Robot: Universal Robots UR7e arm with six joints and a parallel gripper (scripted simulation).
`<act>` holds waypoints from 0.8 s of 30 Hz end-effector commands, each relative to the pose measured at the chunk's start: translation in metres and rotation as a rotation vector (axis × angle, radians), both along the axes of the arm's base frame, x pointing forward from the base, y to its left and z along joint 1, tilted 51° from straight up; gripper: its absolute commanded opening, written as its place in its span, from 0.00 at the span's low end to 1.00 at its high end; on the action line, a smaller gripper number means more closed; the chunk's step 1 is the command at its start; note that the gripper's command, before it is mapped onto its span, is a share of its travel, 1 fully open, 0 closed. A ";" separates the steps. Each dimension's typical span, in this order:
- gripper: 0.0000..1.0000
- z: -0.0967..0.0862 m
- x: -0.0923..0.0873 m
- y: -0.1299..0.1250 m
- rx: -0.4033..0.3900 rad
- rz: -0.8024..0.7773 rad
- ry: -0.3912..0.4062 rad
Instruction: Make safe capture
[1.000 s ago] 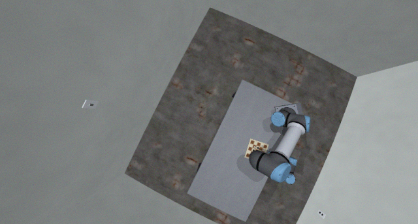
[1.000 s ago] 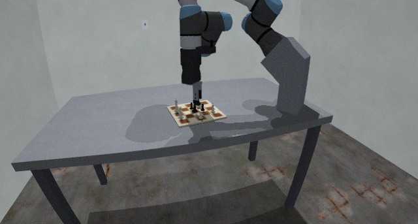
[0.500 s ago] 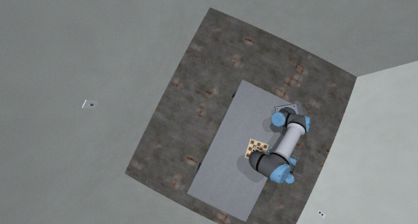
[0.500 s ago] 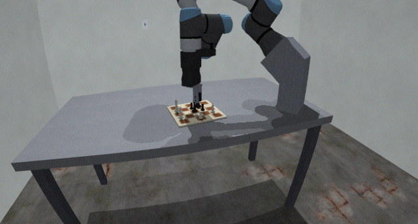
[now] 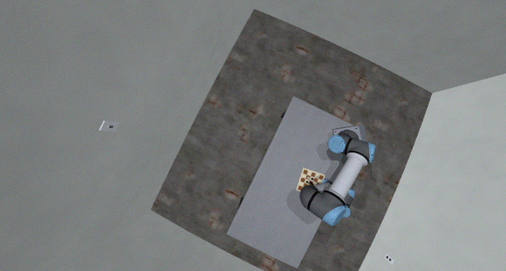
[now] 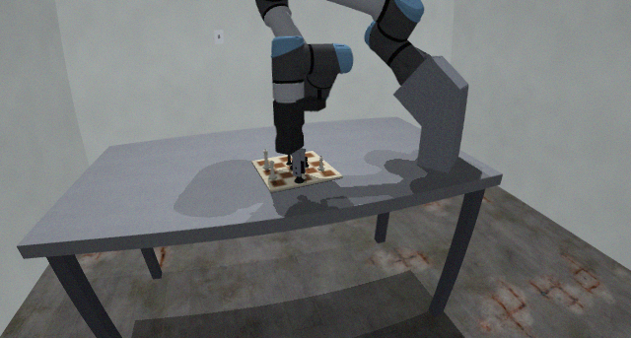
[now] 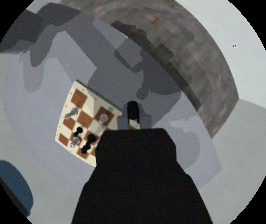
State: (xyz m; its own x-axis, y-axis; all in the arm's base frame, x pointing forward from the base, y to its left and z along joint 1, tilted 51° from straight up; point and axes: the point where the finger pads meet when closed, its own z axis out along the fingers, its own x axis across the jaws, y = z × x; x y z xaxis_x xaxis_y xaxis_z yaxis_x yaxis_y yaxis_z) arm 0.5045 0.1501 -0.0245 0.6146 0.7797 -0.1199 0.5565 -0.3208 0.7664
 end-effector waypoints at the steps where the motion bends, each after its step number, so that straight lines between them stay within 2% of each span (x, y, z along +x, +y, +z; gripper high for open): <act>1: 0.00 -0.009 0.009 -0.007 0.001 0.004 -0.004; 8: 0.00 -0.017 0.016 -0.013 0.001 0.004 -0.004; 24: 0.00 -0.017 0.017 -0.014 0.001 0.004 -0.004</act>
